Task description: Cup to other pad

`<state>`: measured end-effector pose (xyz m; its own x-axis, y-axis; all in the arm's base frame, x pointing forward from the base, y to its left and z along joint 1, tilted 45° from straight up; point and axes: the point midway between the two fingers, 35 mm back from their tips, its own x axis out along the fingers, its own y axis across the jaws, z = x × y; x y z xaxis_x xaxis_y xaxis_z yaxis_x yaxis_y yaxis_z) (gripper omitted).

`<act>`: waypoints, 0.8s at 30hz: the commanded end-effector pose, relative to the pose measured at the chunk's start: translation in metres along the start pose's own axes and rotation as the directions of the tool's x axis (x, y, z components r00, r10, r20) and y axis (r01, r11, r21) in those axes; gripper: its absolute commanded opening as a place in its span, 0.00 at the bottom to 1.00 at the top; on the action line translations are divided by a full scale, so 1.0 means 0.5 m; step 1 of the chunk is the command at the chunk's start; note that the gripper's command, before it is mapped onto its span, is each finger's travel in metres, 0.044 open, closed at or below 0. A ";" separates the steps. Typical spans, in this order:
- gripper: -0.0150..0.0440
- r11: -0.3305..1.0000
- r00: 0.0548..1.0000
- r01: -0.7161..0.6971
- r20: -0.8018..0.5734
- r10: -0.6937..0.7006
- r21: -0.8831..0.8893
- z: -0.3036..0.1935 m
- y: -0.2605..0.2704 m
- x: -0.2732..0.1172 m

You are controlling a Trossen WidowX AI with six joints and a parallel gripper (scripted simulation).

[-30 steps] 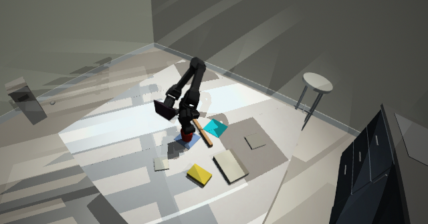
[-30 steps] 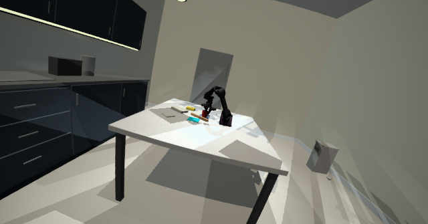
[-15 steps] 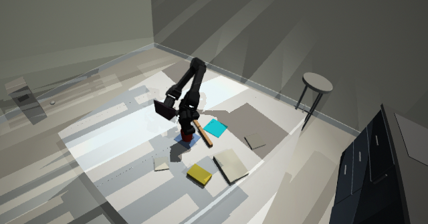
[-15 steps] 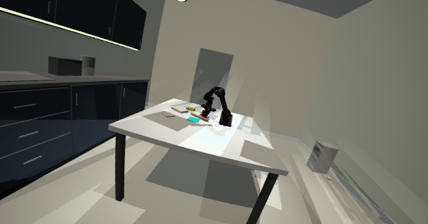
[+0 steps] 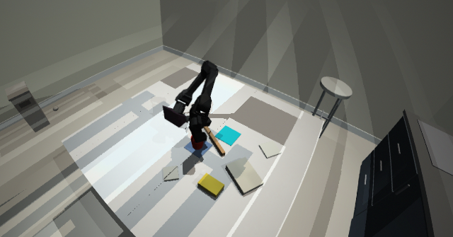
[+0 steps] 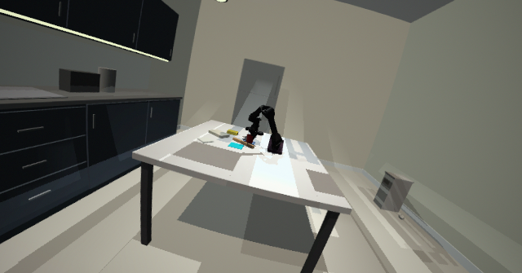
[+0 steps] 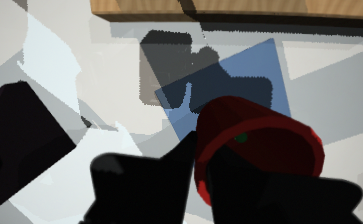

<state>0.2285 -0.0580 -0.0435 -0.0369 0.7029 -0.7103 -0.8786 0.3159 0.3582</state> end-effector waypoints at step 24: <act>0.25 1.000 1.000 0.004 0.003 -0.004 0.004 0.000 0.004 -0.092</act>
<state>0.2285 -0.0899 -0.0098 -0.0320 0.7031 -0.7104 -0.8768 0.3215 0.3577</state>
